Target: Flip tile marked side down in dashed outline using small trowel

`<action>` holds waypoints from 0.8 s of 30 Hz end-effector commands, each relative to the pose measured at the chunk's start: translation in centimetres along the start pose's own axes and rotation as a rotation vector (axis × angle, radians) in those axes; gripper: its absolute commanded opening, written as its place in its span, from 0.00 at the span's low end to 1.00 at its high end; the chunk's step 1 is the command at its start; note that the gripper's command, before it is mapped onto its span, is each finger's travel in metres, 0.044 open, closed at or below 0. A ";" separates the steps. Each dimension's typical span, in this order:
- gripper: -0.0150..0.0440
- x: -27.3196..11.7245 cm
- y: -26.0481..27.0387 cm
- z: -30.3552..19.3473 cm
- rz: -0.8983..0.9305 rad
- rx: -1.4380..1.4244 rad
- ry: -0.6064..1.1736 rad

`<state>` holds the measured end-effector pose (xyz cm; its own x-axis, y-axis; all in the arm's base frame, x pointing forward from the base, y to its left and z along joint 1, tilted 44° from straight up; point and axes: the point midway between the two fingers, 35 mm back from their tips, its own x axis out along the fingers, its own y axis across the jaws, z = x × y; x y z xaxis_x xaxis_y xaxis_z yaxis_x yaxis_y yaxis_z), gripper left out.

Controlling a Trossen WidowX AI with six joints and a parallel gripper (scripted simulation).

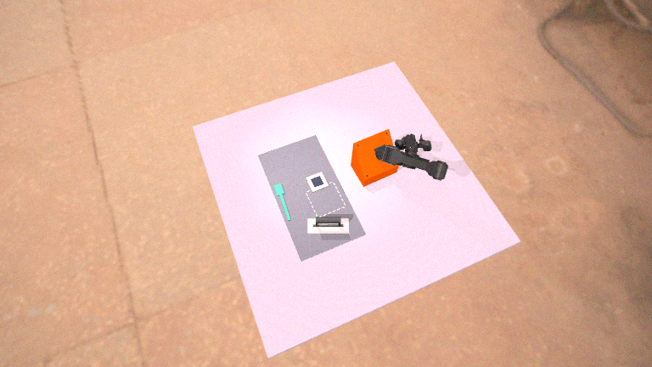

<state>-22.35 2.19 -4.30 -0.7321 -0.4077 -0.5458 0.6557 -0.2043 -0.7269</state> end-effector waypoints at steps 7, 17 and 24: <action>0.71 -0.3 -1.5 -2.5 -0.034 0.042 0.066; 0.71 -1.0 -3.9 -5.2 -0.088 0.122 0.152; 0.71 -1.9 -5.8 -7.2 -0.135 0.186 0.216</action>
<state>-25.42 9.01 -2.77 -0.8093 -0.2163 -0.5462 0.5850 -0.3809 -0.7160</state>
